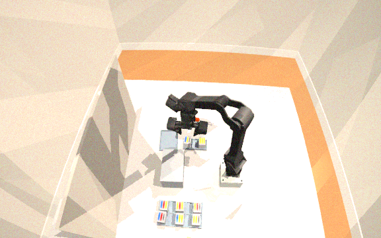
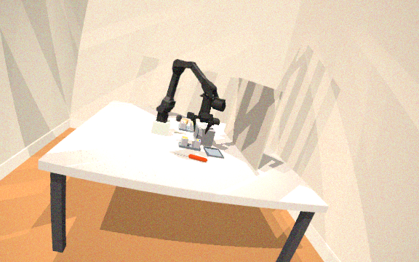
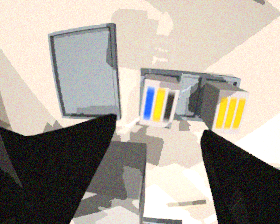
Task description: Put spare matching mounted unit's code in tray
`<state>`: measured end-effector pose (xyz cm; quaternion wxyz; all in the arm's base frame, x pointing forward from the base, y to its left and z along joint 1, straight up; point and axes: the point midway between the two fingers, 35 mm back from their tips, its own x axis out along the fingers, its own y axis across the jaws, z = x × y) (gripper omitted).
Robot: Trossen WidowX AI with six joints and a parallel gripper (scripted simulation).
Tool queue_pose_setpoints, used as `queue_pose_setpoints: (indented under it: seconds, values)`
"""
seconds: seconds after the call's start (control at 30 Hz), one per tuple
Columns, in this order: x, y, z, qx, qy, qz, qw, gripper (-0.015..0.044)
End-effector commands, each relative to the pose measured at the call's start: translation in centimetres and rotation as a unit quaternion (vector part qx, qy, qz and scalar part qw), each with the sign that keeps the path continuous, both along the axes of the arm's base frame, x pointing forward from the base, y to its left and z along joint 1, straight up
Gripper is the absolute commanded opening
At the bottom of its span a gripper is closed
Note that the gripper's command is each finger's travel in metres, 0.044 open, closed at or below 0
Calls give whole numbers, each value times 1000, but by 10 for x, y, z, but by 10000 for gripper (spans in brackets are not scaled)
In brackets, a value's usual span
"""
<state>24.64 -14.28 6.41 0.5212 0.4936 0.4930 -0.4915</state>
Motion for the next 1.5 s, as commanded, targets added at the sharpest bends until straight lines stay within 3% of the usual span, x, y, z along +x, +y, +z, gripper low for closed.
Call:
queue_pose_setpoints:
  seconds: [0.0,1.47]
  values:
    - [-2,1,-7,2,5,3,1000,300]
    - [1,-1,-80,2,5,3,1000,300]
